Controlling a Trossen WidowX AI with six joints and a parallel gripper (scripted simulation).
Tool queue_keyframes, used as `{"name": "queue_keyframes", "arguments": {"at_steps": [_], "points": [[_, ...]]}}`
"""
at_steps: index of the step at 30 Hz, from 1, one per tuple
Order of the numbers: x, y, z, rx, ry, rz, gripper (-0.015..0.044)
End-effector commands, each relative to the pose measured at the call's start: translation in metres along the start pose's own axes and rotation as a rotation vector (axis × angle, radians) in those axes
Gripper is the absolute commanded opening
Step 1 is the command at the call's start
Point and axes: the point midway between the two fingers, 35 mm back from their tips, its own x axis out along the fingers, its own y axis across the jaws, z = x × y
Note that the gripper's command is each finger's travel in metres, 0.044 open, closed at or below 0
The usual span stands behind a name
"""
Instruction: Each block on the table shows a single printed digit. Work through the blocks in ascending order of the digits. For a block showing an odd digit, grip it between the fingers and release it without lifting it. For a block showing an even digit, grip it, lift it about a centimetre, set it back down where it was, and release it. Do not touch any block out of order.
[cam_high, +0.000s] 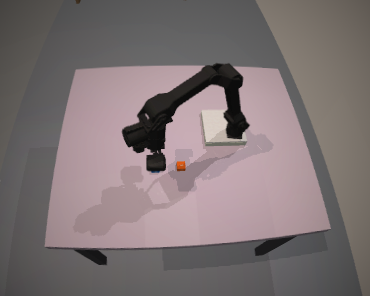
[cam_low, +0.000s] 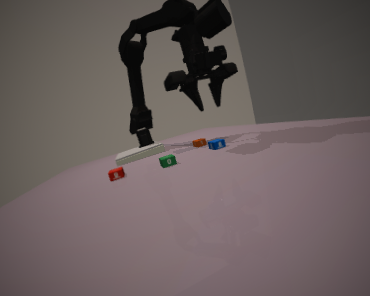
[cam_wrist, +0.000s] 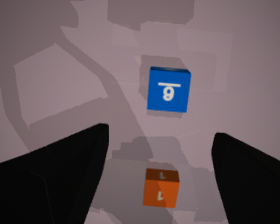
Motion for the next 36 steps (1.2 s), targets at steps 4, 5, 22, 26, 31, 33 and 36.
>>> {"name": "queue_keyframes", "arguments": {"at_steps": [4,5,22,26,31,33,36], "points": [[0.055,-0.005,-0.008,-0.004,0.039,-0.022,0.0400],[0.055,-0.005,-0.008,-0.004,0.039,-0.022,0.0400],[0.079,-0.005,-0.008,-0.004,0.039,-0.022,0.0400],[0.086,-0.006,-0.009,-0.004,0.039,-0.022,0.0400],[0.091,-0.006,-0.009,-0.004,0.039,-0.022,0.0400],[0.091,-0.006,-0.009,-0.004,0.039,-0.022,0.0374],[0.091,-0.006,-0.009,-0.004,0.039,-0.022,0.0295]]}}
